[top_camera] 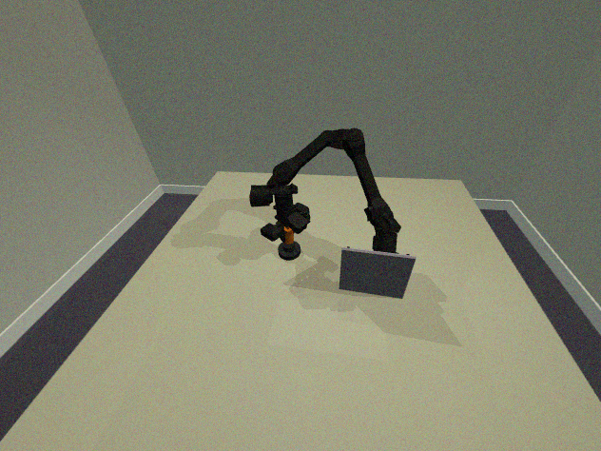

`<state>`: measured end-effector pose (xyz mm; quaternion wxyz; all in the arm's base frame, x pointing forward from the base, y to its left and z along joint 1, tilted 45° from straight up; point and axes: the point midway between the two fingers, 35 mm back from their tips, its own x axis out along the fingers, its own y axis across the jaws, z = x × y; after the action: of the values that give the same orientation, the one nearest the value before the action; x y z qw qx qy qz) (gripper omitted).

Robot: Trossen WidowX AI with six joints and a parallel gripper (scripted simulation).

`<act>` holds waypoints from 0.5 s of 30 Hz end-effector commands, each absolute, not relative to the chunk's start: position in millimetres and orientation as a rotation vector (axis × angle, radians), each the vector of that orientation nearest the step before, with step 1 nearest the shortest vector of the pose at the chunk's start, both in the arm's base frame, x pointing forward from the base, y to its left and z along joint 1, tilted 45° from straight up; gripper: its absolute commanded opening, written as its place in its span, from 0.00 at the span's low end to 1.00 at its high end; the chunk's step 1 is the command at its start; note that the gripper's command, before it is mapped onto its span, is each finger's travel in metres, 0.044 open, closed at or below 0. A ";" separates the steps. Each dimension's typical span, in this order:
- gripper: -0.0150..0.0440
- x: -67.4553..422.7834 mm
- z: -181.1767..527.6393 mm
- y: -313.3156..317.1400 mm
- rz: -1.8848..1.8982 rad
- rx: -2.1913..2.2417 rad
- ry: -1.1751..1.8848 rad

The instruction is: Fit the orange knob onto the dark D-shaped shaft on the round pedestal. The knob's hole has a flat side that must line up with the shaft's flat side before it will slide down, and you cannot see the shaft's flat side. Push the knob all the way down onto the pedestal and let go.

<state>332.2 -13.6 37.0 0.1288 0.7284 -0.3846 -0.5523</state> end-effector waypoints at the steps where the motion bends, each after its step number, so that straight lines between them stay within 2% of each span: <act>1: 0.25 332.4 36.9 -13.7 -1.605 2.116 -1.114; 15: 0.25 332.7 40.4 -10.9 -1.617 2.082 -1.059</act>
<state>332.1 -12.1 39.1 0.1349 0.7270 -0.3807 -0.5553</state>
